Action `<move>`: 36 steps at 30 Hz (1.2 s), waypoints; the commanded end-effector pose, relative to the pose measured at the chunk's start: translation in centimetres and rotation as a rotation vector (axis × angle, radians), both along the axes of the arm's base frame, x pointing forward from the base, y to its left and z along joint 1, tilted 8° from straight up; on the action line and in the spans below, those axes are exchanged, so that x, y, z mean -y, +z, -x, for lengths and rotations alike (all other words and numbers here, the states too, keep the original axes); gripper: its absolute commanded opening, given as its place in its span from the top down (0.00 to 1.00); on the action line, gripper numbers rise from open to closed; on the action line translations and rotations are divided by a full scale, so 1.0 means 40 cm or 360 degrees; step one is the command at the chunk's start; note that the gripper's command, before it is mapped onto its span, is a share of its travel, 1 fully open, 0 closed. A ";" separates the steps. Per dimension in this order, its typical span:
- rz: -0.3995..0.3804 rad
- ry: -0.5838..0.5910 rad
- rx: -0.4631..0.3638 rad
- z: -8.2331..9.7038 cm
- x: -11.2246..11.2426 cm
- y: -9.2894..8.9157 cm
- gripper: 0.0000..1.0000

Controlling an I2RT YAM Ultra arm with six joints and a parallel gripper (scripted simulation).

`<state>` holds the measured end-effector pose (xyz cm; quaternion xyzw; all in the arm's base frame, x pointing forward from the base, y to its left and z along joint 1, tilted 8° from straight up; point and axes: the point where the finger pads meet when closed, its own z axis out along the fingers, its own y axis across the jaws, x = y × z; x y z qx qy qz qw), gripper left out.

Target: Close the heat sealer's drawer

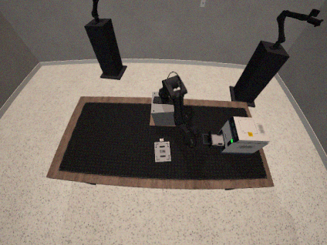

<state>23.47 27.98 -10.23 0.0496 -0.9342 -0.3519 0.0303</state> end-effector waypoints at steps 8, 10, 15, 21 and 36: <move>-0.0056 0.0015 0.0076 -0.033 -0.047 0.005 0.70; -0.0062 0.0016 0.0083 -0.035 -0.051 0.008 0.70; -0.0056 0.0015 0.0076 -0.032 -0.053 -0.001 0.70; -0.0056 0.0014 0.0076 -0.031 -0.060 -0.008 0.70; -0.0057 0.0015 0.0076 -0.029 -0.075 -0.024 0.70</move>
